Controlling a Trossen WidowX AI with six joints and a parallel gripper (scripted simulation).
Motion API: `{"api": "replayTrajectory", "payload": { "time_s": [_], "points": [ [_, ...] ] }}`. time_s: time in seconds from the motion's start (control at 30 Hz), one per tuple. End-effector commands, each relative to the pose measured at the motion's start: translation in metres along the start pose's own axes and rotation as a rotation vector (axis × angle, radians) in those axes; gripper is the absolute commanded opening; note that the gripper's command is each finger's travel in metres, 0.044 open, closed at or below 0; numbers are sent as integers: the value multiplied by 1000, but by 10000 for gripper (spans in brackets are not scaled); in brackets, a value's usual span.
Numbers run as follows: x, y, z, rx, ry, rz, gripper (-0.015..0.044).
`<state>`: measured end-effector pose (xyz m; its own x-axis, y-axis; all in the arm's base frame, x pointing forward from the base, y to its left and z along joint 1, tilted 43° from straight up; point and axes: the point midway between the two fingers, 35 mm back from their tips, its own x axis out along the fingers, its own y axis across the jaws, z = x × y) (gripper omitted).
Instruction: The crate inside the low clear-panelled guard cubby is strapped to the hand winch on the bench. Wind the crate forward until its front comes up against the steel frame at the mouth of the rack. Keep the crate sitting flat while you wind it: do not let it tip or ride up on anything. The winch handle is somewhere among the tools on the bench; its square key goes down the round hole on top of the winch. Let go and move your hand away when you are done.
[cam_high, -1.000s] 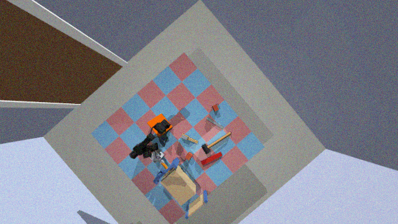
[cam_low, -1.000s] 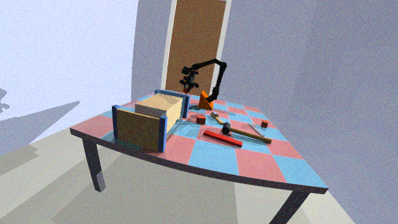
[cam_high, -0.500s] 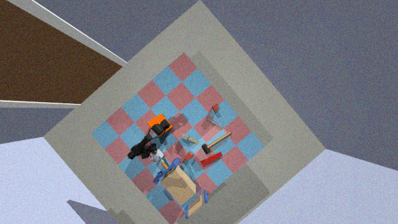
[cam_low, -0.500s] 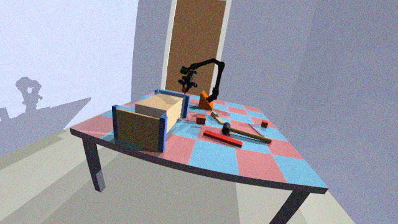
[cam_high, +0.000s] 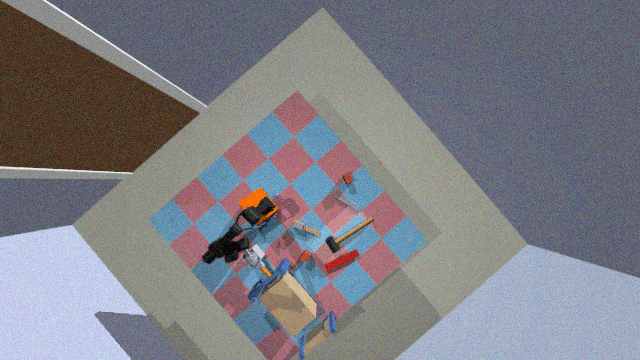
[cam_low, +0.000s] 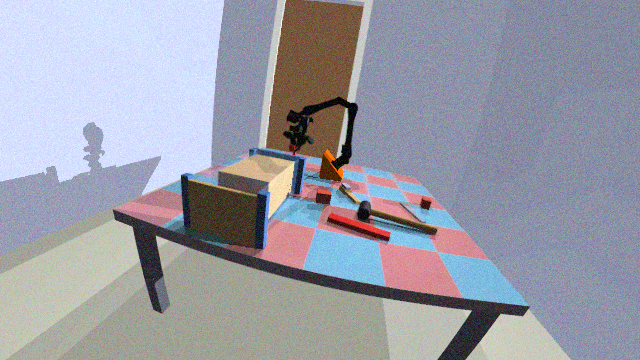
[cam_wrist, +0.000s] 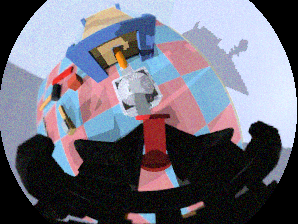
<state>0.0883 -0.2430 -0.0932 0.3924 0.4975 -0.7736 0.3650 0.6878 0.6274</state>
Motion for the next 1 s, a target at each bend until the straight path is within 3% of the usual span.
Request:
{"api": "replayTrajectory", "payload": {
  "time_s": [0.0, 0.97],
  "points": [
    [2, -11, 4, -18, -1, -19, 0],
    [14, -51, 37, -21, -4, -21, 0]
  ]
}}
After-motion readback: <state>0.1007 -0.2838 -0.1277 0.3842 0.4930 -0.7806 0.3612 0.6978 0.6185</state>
